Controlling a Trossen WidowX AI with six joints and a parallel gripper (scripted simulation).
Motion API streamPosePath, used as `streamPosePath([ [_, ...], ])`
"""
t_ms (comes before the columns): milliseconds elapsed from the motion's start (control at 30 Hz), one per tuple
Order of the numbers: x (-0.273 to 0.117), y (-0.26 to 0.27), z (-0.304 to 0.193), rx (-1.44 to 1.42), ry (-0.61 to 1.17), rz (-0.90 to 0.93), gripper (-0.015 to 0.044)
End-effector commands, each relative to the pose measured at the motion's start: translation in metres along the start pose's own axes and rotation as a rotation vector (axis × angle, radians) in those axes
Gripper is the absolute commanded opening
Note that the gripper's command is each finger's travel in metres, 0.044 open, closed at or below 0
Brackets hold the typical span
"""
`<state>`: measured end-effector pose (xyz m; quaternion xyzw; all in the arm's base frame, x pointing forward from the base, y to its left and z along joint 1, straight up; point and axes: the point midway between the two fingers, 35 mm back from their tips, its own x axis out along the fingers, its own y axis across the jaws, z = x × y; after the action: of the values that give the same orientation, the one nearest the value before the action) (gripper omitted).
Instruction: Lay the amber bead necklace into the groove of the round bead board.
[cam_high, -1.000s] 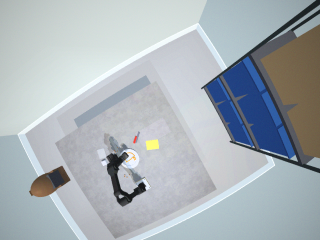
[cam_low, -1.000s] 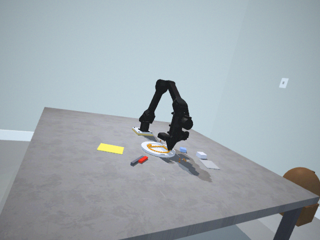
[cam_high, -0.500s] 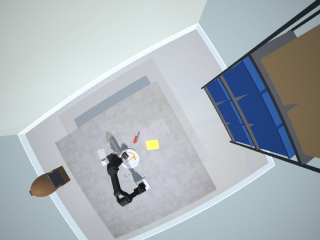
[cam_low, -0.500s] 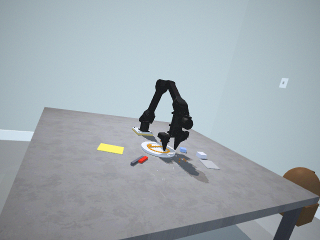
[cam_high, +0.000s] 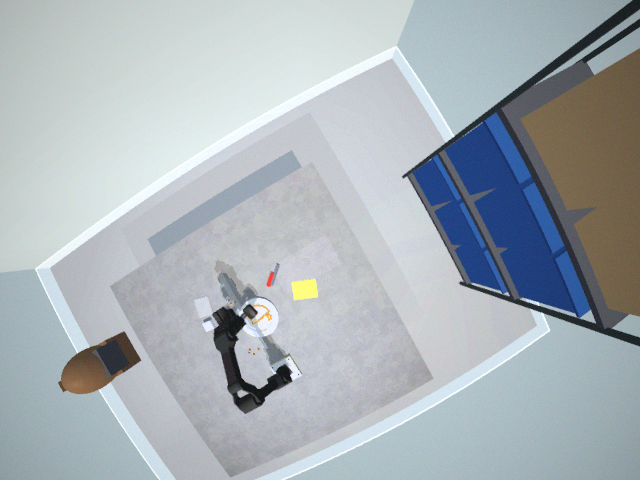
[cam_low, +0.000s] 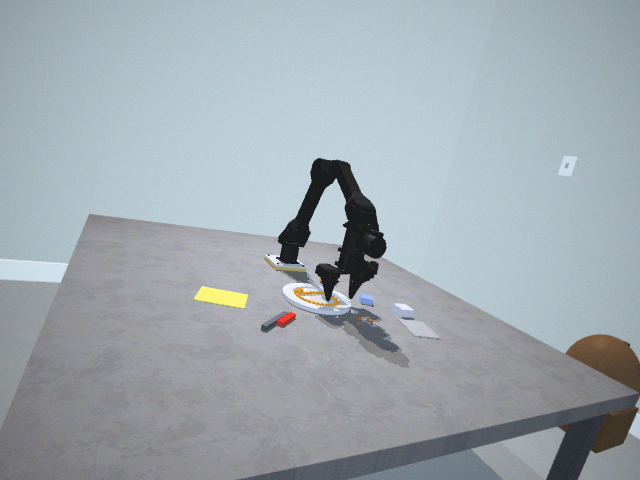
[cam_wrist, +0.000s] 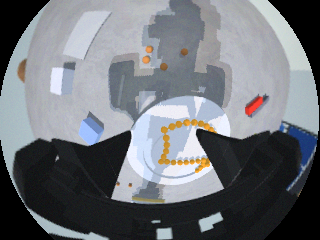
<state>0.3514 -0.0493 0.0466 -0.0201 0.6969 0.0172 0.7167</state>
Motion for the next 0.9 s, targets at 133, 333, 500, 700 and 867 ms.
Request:
streamPosePath([
  [133, -0.005, 0.000, -0.001, -0.018, -0.002, -0.002, 0.0387],
  [333, -0.033, -0.002, -0.010, -0.164, -0.001, -0.002, 0.0230],
  [500, -0.029, -0.002, -0.010, -0.164, -0.001, -0.002, 0.0120],
  [700, -0.025, -0.002, -0.008, -0.155, -0.004, -0.002, 0.0120],
  [867, -0.019, -0.002, -0.008, -0.157, -0.004, -0.002, 0.0120],
])
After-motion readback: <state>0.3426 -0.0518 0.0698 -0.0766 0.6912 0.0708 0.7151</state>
